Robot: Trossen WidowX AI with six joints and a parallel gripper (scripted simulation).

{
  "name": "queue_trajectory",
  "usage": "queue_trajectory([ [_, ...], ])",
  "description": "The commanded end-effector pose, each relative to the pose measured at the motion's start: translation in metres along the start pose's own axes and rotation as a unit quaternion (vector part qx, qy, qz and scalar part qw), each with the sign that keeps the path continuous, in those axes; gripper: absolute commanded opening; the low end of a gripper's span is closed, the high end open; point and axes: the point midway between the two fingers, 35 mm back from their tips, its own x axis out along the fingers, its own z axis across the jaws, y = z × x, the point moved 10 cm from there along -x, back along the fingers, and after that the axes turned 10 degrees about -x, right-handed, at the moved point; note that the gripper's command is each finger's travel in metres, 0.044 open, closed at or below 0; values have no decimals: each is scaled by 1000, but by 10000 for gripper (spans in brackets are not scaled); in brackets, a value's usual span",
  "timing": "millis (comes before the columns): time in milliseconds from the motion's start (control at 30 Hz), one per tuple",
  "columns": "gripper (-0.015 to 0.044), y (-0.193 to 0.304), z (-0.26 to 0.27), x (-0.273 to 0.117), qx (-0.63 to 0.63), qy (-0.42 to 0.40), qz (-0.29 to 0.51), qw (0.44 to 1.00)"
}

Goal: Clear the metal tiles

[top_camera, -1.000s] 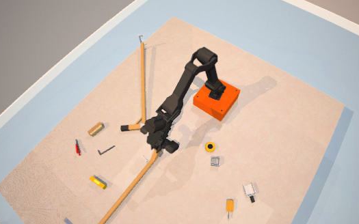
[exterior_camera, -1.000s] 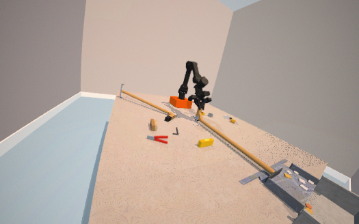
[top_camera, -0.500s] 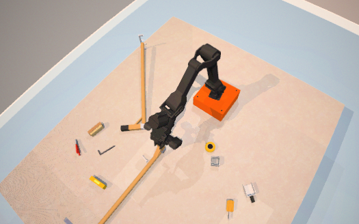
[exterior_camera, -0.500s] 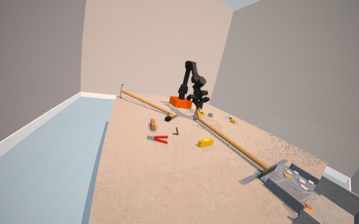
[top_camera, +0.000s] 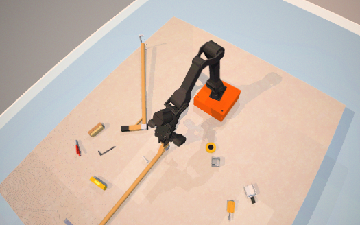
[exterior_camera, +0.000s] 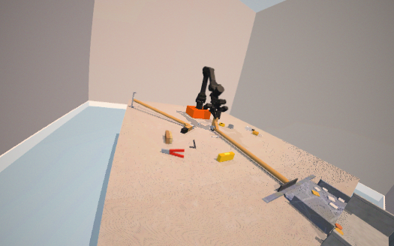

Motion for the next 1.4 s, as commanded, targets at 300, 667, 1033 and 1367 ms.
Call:
queue_trajectory([
  [300, 0, 15, 5, -14, -2, 1, -11, 1000],
  [667, 26, 27, 9, -15, 0, 1, -2, 1000],
  [1033, 315, 27, 9, -15, 0, 1, -2, 1000],
  [1367, 440, 25, 8, -37, 0, 1, -2, 1000],
])
